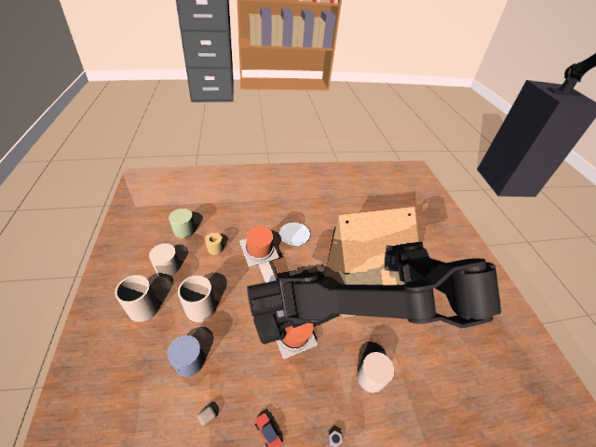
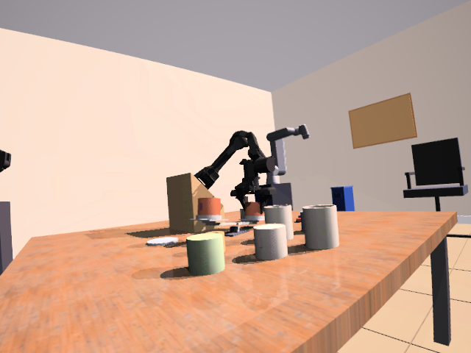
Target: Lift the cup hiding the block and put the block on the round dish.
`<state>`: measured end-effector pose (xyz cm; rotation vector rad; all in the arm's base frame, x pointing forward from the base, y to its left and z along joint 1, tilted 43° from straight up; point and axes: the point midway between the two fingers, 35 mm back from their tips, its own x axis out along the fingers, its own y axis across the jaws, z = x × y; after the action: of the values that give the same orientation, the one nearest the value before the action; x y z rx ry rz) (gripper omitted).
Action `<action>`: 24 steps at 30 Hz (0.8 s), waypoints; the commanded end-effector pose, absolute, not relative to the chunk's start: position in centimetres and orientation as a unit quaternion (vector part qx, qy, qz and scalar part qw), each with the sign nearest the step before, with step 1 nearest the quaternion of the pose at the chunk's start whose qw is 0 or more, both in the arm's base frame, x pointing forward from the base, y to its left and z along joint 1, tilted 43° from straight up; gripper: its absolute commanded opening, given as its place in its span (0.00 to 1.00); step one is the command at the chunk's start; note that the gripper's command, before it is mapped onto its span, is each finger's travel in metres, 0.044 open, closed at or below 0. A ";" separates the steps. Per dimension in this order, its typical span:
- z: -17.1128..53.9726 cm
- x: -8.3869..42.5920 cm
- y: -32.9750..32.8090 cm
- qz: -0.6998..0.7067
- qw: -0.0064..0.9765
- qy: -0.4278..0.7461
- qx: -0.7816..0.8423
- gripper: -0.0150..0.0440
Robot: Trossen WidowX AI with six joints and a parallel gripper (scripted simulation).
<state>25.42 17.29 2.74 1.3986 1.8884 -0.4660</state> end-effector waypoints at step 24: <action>5.1 26.8 15.0 -0.180 0.371 0.730 0.545 0.25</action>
<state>26.20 15.31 4.61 1.3963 1.8873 -0.4758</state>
